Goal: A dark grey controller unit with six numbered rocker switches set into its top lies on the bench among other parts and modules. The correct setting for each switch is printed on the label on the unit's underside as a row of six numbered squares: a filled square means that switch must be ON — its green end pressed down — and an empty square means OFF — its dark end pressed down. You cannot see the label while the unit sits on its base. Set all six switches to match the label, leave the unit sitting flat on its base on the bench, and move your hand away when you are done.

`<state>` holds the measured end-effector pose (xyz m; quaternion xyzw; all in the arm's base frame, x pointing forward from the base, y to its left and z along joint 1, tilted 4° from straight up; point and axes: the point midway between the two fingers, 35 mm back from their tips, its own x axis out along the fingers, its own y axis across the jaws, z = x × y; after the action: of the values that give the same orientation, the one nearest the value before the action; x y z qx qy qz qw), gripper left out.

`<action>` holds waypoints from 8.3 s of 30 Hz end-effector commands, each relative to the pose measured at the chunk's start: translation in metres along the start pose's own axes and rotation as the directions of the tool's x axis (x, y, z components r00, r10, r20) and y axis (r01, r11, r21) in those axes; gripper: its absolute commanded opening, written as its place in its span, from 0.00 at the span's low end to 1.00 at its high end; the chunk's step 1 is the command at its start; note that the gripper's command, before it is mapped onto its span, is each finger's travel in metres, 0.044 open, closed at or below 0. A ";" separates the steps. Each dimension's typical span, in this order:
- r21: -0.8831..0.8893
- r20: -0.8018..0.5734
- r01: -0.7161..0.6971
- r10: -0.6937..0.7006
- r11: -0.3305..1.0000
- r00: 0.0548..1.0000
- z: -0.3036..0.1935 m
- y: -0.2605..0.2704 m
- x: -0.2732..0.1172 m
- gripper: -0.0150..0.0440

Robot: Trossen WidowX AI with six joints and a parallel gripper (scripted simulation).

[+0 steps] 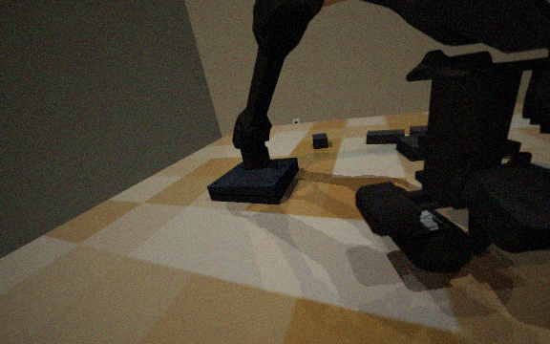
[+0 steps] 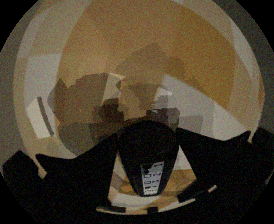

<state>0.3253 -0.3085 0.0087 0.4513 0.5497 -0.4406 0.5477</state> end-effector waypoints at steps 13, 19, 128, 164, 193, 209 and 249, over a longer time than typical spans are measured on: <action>-0.003 -0.009 0.005 -0.005 1.000 1.000 -0.001 -0.001 0.008 0.83; 0.000 -0.001 0.001 -0.001 1.000 1.000 0.001 0.000 0.007 1.00; -0.770 -0.033 -0.116 0.142 0.627 0.989 -0.027 -0.016 -0.066 0.92; -0.083 -0.006 0.003 -0.003 0.997 1.000 -0.009 0.000 -0.038 1.00; -0.040 -0.015 0.007 -0.008 0.999 1.000 -0.009 0.000 0.001 1.00; -0.040 -0.015 0.007 -0.008 0.999 1.000 -0.009 0.000 0.001 0.81; -0.040 -0.016 0.007 -0.008 0.999 1.000 -0.016 0.000 -0.022 0.82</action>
<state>0.3222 -0.2945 0.0264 0.4397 0.5658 -0.4278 0.5510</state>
